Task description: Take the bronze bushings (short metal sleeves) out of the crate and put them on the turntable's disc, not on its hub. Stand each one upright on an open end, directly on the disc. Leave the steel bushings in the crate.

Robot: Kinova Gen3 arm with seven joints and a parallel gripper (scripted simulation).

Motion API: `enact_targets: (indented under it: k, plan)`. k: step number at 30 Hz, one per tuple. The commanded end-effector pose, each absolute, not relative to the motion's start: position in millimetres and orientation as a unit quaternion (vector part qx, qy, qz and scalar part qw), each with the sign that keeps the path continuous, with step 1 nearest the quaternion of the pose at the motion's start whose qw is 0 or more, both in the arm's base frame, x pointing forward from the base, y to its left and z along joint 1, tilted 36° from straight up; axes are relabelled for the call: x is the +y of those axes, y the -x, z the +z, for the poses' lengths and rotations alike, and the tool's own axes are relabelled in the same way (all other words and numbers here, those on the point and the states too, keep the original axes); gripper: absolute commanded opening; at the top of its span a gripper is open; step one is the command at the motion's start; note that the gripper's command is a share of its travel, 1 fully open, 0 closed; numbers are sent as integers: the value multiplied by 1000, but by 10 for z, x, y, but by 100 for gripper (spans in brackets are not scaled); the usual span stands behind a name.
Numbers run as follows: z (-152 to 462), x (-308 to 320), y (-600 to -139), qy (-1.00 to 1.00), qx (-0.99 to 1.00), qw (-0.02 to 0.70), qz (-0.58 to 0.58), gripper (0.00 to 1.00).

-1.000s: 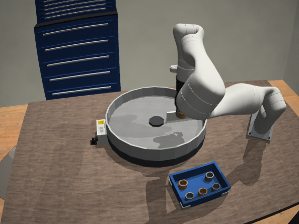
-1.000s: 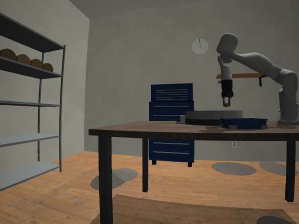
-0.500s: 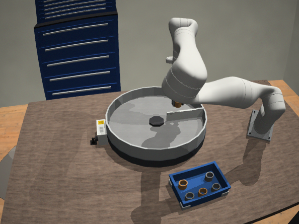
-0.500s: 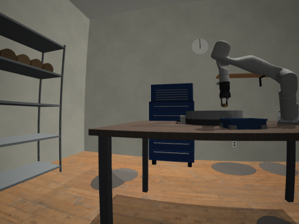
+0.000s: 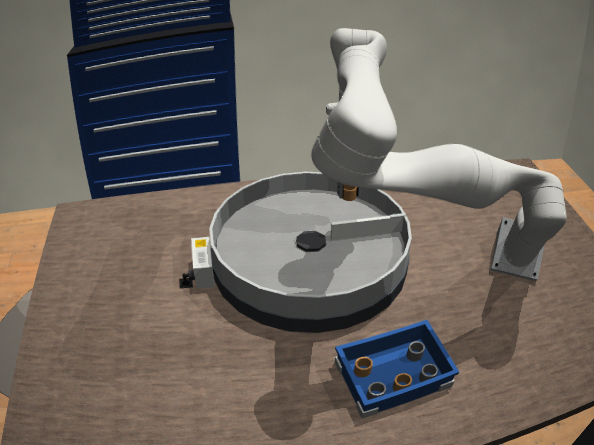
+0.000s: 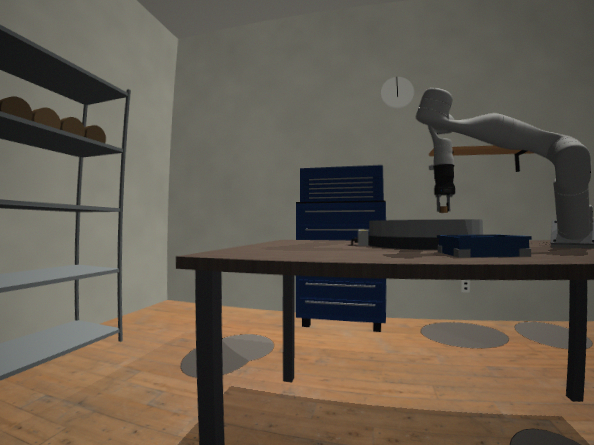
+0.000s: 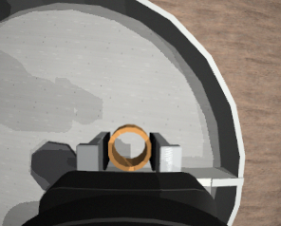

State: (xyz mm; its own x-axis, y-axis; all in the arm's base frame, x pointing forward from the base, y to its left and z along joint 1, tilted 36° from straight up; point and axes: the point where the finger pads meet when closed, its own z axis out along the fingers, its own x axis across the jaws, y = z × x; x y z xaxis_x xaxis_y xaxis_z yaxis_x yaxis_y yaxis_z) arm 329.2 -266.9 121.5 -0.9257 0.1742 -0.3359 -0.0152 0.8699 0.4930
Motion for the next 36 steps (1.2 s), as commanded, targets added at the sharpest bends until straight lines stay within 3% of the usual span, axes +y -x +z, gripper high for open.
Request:
enact_targets:
  k: [1,36]
  plan:
    - [1179,-2758,-3289,-42,948,192,250,0]
    - [1136,-2834,-3287,-42,948,192,250,0]
